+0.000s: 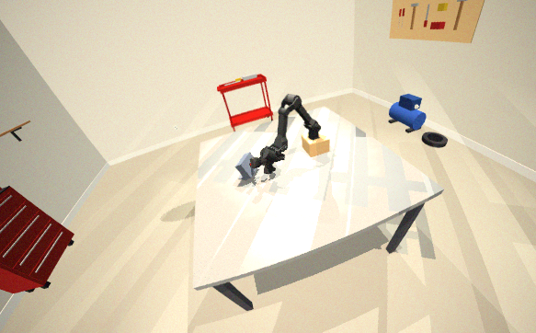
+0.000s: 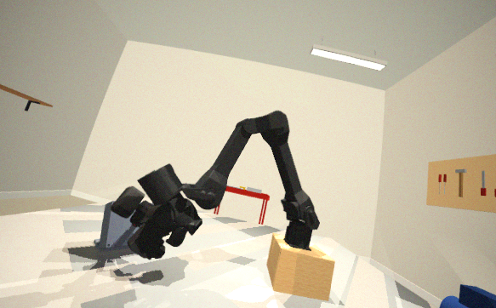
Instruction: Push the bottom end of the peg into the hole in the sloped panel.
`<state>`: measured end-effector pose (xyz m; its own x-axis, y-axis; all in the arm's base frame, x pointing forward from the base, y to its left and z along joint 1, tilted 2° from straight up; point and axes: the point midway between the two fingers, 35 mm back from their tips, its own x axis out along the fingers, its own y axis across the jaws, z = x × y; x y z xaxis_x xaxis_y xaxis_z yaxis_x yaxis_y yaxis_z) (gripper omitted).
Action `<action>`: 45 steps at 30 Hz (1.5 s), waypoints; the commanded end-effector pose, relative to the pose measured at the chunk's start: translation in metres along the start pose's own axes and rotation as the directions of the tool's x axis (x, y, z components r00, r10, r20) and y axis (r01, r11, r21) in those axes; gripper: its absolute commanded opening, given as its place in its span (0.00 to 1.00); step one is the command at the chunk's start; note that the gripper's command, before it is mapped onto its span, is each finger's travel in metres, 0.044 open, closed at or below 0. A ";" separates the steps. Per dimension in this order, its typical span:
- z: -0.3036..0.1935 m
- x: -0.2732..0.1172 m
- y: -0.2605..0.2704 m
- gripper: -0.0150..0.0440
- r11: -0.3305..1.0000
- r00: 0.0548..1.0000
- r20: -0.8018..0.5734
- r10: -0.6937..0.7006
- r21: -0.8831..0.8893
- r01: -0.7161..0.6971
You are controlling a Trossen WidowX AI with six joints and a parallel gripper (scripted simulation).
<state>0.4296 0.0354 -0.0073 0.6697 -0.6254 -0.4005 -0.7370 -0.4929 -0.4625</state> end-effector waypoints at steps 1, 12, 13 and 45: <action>0.000 0.000 0.000 0.43 1.000 1.000 0.000 0.000 0.000 0.000; 0.000 -0.002 0.000 0.92 1.000 1.000 0.001 0.001 0.001 -0.001; 0.000 -0.003 0.000 0.97 1.000 1.000 0.002 0.001 0.001 -0.001; 0.008 -0.061 -0.002 1.00 1.000 1.000 0.017 0.008 0.004 -0.008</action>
<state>0.3949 0.0756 0.0078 0.6645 -0.6170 -0.4215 -0.7433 -0.4878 -0.4577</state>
